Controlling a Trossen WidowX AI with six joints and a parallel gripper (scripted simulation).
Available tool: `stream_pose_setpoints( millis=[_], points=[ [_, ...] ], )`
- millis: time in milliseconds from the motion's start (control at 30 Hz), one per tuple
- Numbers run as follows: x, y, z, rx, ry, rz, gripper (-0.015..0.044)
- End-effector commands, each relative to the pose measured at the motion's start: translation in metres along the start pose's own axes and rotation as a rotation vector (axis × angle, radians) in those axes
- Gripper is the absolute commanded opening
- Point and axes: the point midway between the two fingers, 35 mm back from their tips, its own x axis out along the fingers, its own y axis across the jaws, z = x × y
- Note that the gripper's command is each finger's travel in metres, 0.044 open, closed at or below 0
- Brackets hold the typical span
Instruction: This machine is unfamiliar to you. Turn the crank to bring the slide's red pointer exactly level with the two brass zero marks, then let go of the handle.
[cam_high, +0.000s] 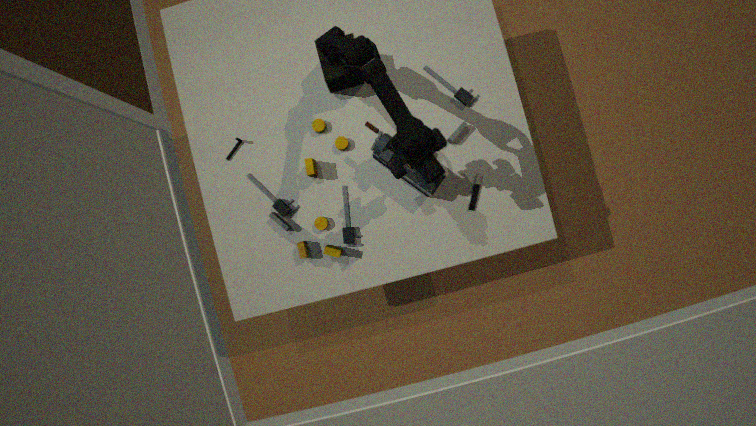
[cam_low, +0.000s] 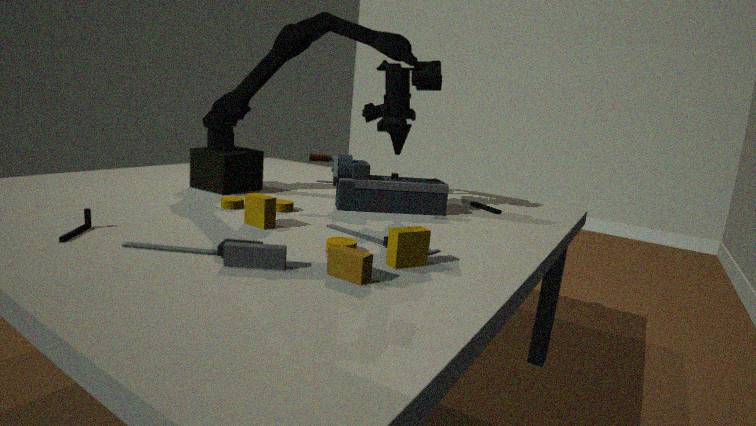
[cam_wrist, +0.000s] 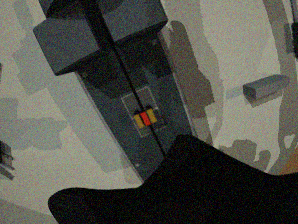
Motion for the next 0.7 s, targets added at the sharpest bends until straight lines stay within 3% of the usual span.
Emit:
stream_pose_setpoints(
  millis=[0, 200, 667],
  points=[
    [0.0, 0.0, 0.0, 0.0, 0.0, 0.0, 0.0],
    [0.0, 0.0, 0.0, 0.0, 0.0, 0.0, 0.0],
    [0.0, 0.0, 0.0, 0.0, 0.0, 0.0, 0.0368]
  ],
)
